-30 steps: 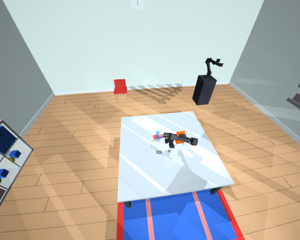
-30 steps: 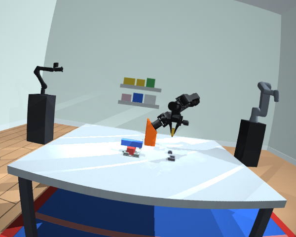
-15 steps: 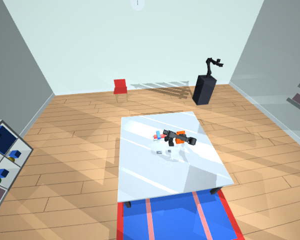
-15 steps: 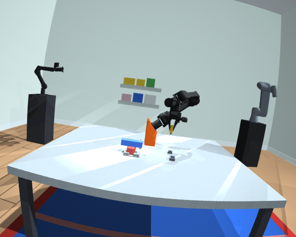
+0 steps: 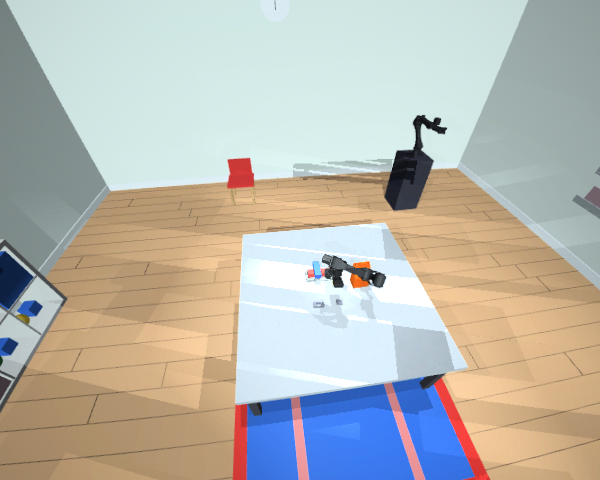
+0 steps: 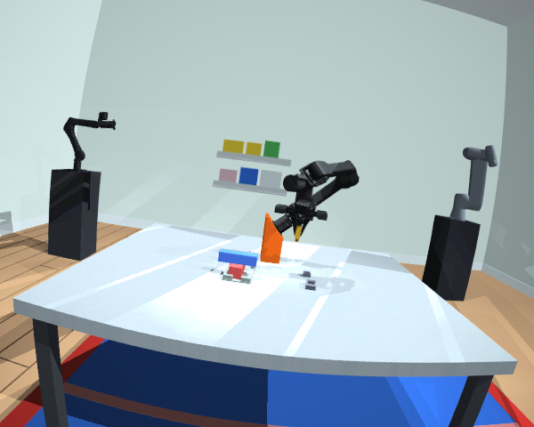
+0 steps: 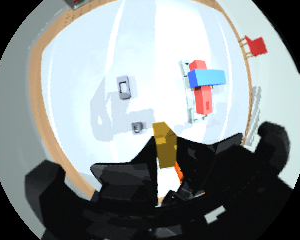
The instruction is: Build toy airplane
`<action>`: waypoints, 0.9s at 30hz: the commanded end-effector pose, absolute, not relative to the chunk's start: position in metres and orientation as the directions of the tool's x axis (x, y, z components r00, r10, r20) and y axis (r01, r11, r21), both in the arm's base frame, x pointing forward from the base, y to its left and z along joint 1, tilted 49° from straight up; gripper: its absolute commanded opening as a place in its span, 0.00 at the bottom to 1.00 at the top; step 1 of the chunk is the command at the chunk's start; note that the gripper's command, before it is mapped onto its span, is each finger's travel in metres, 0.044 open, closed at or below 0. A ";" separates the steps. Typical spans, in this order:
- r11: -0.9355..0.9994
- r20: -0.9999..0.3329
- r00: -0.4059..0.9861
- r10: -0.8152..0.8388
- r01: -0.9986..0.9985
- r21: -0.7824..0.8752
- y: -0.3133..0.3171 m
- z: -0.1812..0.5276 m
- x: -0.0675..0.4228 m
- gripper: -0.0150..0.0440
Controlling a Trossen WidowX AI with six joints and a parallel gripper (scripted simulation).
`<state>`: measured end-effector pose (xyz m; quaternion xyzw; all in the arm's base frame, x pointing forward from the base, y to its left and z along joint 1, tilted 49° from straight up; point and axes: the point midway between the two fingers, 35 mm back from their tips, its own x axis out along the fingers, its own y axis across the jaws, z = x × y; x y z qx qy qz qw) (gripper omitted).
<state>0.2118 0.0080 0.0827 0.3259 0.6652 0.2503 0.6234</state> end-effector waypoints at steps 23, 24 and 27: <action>0.675 -0.677 -0.006 0.736 0.085 0.733 -0.038 0.017 0.227 0.25; 0.675 -0.677 -0.006 0.736 0.084 0.733 -0.039 0.014 0.227 0.25; 0.675 -0.677 -0.006 0.736 0.081 0.733 -0.044 0.006 0.227 0.25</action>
